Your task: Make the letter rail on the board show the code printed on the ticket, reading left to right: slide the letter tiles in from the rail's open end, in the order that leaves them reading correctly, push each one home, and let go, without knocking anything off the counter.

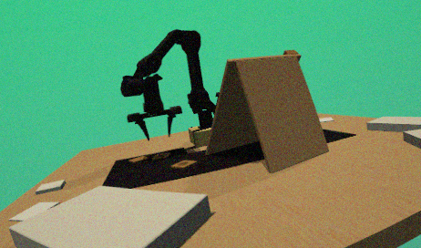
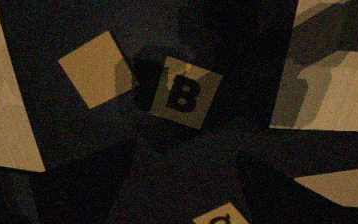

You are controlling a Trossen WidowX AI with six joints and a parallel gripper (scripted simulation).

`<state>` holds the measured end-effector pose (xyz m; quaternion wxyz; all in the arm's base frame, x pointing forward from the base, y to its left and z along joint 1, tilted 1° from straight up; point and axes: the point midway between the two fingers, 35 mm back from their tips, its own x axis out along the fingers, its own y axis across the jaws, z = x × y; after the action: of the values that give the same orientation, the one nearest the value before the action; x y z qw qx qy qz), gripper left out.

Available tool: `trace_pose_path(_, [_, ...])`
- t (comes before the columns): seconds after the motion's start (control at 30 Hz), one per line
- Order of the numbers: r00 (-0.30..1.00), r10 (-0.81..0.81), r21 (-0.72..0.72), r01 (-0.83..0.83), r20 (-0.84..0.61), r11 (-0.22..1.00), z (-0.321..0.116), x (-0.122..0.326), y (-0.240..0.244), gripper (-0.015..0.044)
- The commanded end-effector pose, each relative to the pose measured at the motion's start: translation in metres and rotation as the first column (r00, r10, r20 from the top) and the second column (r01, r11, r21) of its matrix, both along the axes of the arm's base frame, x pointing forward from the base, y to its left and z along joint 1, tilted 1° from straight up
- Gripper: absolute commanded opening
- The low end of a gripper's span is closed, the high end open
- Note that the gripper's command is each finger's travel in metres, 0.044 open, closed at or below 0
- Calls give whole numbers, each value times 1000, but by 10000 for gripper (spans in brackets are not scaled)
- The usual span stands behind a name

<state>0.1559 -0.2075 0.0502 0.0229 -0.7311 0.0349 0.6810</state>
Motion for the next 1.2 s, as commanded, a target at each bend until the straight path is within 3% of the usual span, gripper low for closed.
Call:
trace_pose_path(0.0, [975,-218,12,219,-47,976,-15,-16,-2,340])
trace_pose_path(0.4, [975,-218,12,219,-47,976,-17,-17,-3,340])
trace_pose_path(0.63, [975,-218,12,219,-47,976,-48,-17,-3,340])
trace_pose_path(1.17, [975,-218,12,219,-48,976,-50,-18,-4,340])
